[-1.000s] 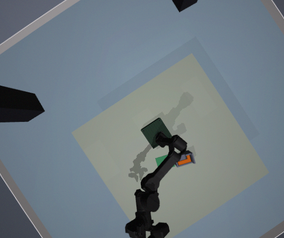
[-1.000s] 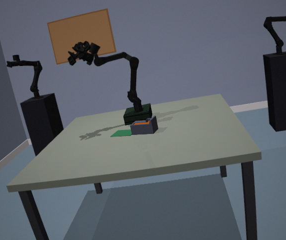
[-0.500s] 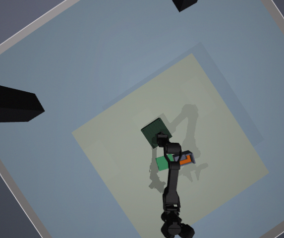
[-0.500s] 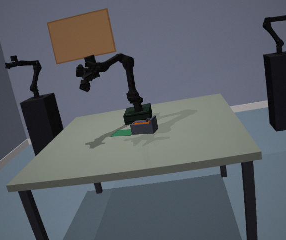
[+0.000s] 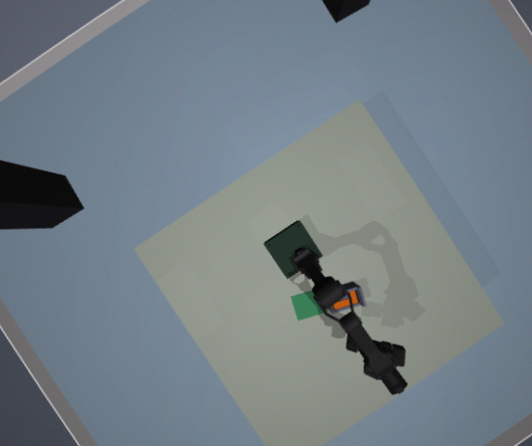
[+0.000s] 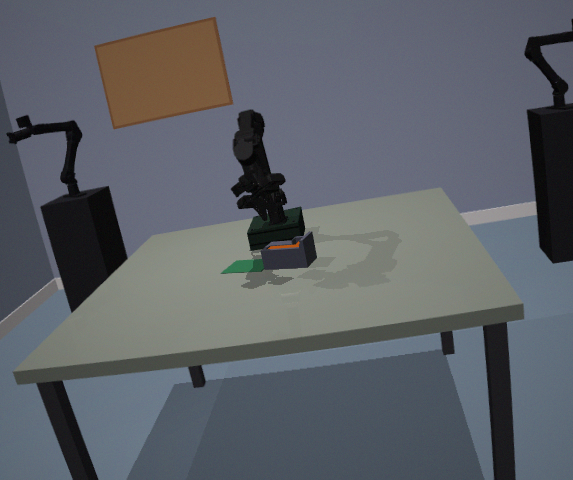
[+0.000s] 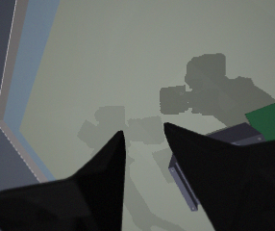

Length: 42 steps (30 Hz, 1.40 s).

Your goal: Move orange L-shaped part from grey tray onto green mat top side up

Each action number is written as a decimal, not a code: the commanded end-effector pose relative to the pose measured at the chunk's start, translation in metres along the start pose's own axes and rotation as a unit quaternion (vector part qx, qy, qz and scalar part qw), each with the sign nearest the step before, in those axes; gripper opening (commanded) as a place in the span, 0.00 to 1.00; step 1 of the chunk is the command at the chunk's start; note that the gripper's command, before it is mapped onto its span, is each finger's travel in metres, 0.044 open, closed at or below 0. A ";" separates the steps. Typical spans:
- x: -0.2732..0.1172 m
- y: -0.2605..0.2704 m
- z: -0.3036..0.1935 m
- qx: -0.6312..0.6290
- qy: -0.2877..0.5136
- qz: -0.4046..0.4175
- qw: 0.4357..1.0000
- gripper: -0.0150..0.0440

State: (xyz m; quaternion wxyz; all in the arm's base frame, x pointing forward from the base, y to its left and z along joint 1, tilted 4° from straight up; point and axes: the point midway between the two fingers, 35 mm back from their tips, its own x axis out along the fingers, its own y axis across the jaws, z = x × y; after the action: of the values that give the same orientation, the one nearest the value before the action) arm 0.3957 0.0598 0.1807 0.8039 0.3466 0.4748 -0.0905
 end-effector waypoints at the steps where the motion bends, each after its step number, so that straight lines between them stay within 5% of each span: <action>1: 0.013 -0.003 -0.063 -0.078 0.077 -0.085 0.990 0.56; 7: 0.007 -0.019 -0.140 -0.205 0.165 -0.204 0.943 0.56; 13: 0.014 -0.022 -0.142 -0.205 0.165 -0.204 0.943 0.56; 19: 0.069 -0.051 -0.156 -0.206 0.165 -0.204 0.943 0.56; 42: 0.094 -0.065 -0.163 -0.206 0.165 -0.204 0.943 0.56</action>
State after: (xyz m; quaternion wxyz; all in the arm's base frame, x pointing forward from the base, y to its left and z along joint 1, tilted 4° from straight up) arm 0.3019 0.1358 0.0294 0.7350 0.0850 0.6665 -0.0913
